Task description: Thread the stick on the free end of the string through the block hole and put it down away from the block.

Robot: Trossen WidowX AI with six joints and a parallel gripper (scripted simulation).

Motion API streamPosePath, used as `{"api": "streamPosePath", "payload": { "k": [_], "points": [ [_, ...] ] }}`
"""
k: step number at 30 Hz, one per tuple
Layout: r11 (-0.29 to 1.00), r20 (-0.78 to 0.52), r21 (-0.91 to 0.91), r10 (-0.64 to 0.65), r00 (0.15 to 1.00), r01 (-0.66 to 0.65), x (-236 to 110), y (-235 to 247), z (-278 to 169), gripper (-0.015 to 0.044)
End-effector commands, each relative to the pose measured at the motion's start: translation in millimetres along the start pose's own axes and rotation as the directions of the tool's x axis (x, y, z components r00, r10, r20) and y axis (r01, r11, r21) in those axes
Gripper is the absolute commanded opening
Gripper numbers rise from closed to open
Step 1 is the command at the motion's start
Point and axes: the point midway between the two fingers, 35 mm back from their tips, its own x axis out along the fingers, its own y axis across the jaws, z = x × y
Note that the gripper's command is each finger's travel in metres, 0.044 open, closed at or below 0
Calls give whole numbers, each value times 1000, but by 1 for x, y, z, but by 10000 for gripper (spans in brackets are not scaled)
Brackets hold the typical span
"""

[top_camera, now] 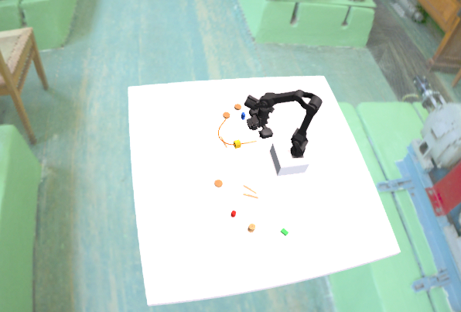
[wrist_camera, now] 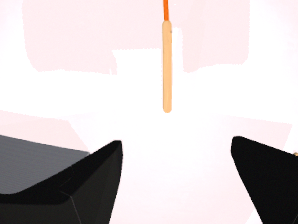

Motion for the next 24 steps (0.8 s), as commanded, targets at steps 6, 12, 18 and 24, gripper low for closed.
{"api": "streamPosePath", "payload": {
  "k": [6, 12, 18, 24],
  "points": [
    [1000, 0, 0, 0, 1000, 0, -29, 0, 0, 440],
    [1000, -2, 0, 3, 1000, -3, -26, 1, 0, 440],
    [1000, -4, 0, 5, 1000, -5, -24, 1, -1, 440],
    [1000, -4, 0, 5, 1000, -5, -24, 1, -1, 440]
  ]
}}
